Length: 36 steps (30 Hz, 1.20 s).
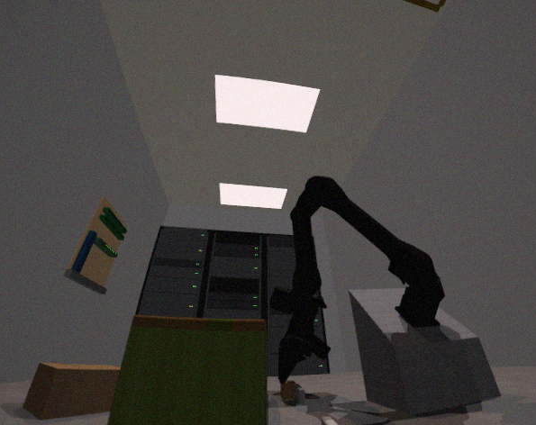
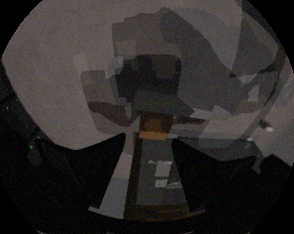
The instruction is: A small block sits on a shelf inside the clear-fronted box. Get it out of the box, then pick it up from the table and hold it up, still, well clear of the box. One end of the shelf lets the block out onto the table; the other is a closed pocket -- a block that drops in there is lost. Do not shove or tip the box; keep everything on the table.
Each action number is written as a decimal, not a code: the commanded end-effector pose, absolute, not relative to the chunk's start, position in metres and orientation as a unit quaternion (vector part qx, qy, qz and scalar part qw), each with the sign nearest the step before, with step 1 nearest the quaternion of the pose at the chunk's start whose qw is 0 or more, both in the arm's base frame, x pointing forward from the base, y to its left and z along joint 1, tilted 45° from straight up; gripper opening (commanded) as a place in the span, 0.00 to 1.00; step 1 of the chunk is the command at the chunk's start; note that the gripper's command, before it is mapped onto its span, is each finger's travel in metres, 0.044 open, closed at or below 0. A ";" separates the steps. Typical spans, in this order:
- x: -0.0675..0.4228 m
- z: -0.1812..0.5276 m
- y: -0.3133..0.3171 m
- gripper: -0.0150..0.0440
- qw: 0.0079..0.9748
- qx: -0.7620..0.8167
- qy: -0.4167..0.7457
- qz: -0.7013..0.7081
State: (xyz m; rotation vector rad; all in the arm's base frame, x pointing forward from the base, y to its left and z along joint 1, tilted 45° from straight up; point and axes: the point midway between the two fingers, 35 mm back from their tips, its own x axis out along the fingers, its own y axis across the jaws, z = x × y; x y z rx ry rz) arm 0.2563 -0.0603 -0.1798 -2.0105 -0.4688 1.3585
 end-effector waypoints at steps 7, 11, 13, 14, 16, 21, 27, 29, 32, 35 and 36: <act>0.255 -0.190 -0.046 0.74 0.334 -0.765 -0.180 0.520; 0.255 -0.194 -0.041 0.74 0.335 -0.765 -0.180 0.519; 0.255 -0.194 -0.041 0.74 0.335 -0.765 -0.180 0.519; 0.255 -0.194 -0.041 0.69 0.335 -0.765 -0.180 0.519; 0.255 -0.194 -0.041 0.60 0.335 -0.765 -0.180 0.519; 0.255 -0.194 -0.041 0.38 0.335 -0.765 -0.180 0.519; 0.257 -0.186 -0.048 0.25 0.330 -0.771 -0.184 0.513; 0.258 -0.180 -0.055 0.25 0.329 -0.772 -0.184 0.512; 0.258 -0.172 -0.064 0.25 0.328 -0.772 -0.183 0.512; 0.258 -0.162 -0.074 0.25 0.329 -0.770 -0.182 0.515; 0.258 -0.159 -0.078 0.25 0.330 -0.769 -0.181 0.516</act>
